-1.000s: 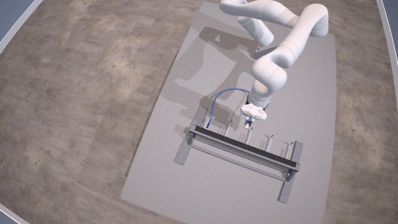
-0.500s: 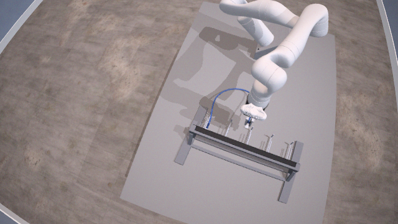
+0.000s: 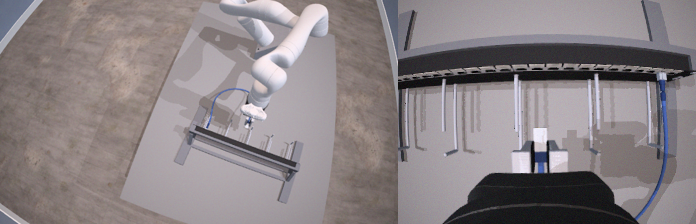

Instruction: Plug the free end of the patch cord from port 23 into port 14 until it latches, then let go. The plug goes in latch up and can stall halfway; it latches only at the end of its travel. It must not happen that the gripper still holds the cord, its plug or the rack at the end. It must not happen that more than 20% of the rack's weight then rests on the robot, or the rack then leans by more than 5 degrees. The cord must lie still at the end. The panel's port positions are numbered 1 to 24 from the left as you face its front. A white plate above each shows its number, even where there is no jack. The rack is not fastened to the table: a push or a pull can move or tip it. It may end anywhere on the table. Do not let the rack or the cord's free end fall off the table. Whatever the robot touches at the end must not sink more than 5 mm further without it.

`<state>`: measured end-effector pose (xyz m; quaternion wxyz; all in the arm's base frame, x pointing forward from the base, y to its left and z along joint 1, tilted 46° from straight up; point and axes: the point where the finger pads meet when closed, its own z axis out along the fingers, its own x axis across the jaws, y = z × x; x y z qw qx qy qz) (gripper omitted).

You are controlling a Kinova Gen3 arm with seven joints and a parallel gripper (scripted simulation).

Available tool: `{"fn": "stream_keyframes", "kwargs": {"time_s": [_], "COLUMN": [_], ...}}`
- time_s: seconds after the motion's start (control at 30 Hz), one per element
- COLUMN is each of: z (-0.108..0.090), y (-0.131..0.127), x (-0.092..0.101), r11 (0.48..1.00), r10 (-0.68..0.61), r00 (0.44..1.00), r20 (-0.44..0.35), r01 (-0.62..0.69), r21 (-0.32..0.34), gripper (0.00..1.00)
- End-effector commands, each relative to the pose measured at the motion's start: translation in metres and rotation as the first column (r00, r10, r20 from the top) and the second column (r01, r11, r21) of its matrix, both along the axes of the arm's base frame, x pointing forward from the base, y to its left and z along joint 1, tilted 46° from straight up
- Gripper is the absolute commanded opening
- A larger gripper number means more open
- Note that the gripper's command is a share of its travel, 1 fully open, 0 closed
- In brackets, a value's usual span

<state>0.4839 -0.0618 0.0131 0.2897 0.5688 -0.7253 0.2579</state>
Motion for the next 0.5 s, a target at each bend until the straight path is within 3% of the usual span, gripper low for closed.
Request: {"fn": "stream_keyframes", "kwargs": {"time_s": [0.0, 0.47], "z": [0.003, -0.005], "y": [0.0, -0.01], "x": [-0.001, 0.01], "r11": [1.0, 1.0], "r10": [-0.009, -0.008], "r00": [1.0, 1.0], "r20": [0.002, 0.0], "r01": [0.009, 0.008], "r21": [-0.002, -0.002], "gripper": [0.0, 0.0]}}
